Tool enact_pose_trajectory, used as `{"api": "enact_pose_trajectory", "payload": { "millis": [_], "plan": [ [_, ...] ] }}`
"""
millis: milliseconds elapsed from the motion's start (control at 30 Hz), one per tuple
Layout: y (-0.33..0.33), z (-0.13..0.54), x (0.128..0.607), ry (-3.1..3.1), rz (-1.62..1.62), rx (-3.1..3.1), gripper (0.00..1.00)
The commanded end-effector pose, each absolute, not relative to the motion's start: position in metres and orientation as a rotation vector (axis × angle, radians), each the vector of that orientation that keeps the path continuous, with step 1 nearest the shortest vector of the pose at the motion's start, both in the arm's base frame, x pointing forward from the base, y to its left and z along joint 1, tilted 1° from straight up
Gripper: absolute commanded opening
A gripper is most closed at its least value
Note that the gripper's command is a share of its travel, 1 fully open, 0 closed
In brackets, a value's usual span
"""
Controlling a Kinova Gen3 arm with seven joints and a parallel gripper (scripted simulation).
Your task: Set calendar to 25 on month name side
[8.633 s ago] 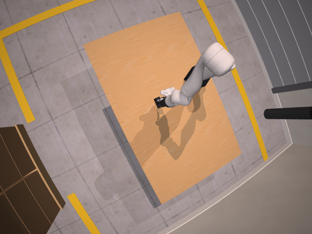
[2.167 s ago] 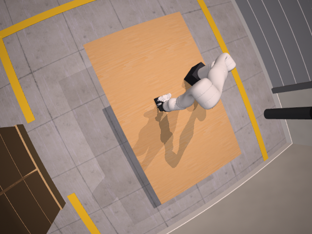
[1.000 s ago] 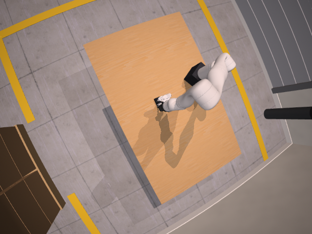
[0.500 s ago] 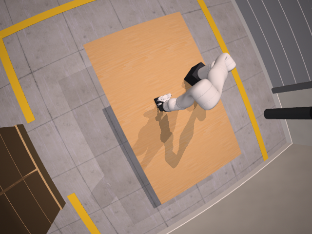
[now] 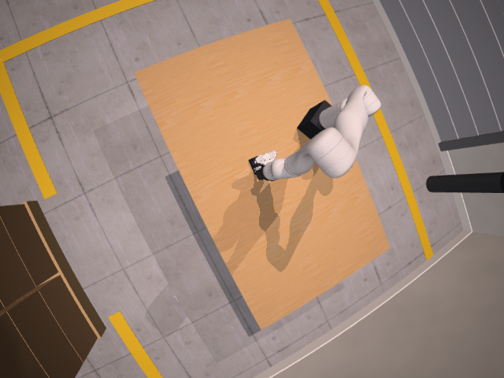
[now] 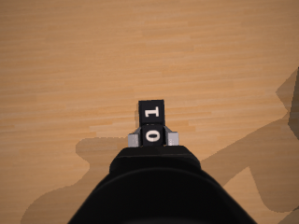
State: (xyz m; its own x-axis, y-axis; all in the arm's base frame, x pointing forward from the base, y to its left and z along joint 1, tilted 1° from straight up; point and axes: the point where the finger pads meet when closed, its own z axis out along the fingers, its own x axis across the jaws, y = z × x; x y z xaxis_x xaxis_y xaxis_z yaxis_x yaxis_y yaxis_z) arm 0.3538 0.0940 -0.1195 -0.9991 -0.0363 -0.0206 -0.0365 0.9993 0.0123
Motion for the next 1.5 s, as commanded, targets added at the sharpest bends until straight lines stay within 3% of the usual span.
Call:
{"api": "enact_pose_trajectory", "payload": {
  "millis": [0,133,267,400,933,1467],
  "plan": [
    [0.094,-0.119,0.354,3.119,0.02,-0.057,0.66],
    [0.094,-0.119,0.354,3.119,0.02,-0.057,0.78],
    [0.094,-0.119,0.354,3.119,0.02,-0.057,0.78],
    [0.094,-0.119,0.354,3.119,0.02,-0.057,0.9],
    [0.094,-0.113,0.354,3.119,0.02,-0.057,0.9],
    [0.093,-0.047,0.353,3.119,0.02,-0.057,0.9]
  ]
}}
